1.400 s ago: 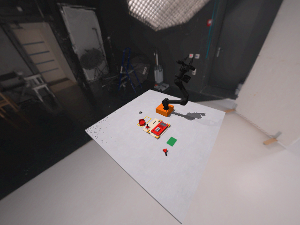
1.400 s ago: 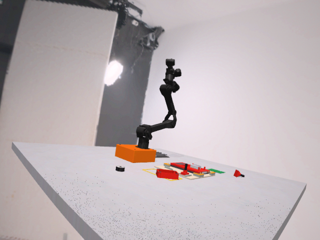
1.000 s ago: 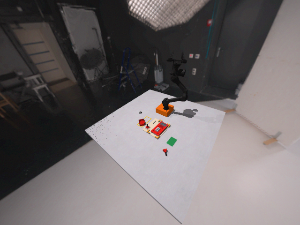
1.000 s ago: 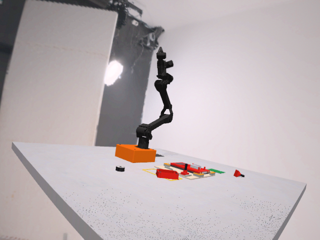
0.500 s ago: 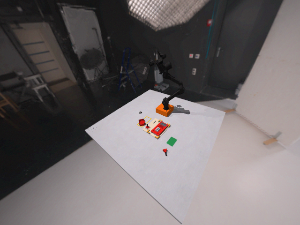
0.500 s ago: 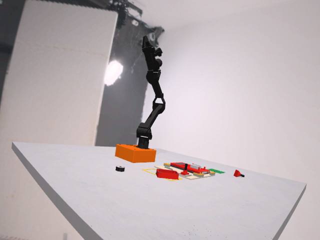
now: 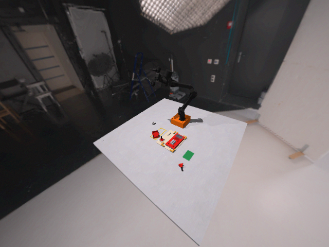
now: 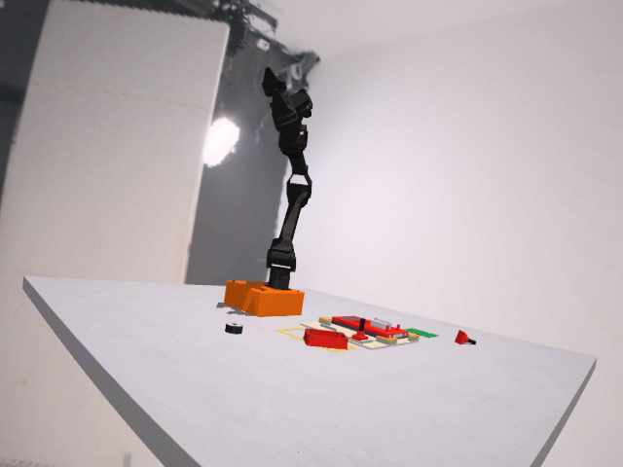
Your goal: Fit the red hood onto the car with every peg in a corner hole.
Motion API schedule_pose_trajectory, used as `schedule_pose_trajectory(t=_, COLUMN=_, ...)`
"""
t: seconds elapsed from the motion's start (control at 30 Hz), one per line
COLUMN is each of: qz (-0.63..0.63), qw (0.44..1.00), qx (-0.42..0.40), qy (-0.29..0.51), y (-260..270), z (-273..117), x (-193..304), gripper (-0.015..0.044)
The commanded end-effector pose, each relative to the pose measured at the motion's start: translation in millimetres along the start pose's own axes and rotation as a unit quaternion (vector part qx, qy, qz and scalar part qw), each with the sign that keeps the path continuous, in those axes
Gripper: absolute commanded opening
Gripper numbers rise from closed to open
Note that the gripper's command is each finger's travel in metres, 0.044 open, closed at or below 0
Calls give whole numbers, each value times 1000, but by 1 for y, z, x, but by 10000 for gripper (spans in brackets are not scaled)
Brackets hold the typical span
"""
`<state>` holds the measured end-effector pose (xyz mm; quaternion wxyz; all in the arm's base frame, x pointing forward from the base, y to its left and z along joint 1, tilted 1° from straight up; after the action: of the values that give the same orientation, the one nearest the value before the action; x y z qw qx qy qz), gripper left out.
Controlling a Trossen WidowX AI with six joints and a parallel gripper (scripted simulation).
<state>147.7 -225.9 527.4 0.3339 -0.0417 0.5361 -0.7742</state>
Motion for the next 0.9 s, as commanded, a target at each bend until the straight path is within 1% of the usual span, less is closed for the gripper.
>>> schedule_pose_trajectory(t=0.0, qz=-11, qw=995, qx=-95, qy=-13, y=54, z=18, x=-9, gripper=440)
schedule_pose_trajectory(t=0.1, qz=-19, qw=984, qx=-173, qy=-24, y=100, z=25, x=-19, gripper=440)
schedule_pose_trajectory(t=0.23, qz=-33, qw=960, qx=-274, qy=-42, y=160, z=25, x=-33, gripper=440)
schedule_pose_trajectory(t=0.47, qz=-78, qw=888, qx=-445, qy=-80, y=260, z=-2, x=-57, gripper=440)
schedule_pose_trajectory(t=0.63, qz=-116, qw=815, qx=-558, qy=-103, y=322, z=-35, x=-69, gripper=440)
schedule_pose_trajectory(t=0.87, qz=-186, qw=665, qx=-713, qy=-124, y=396, z=-102, x=-75, gripper=440)
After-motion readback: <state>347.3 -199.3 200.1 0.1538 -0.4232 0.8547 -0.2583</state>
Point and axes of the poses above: the point midway between the two fingers, 35 mm back from their tips, its own z axis out along the fingers, its own y axis across the jaws, x = y × z, the point moved 3 cm from there along -z, back along the fingers, and after that the axes turned 12 degrees about -z, right-handed, at the moved point
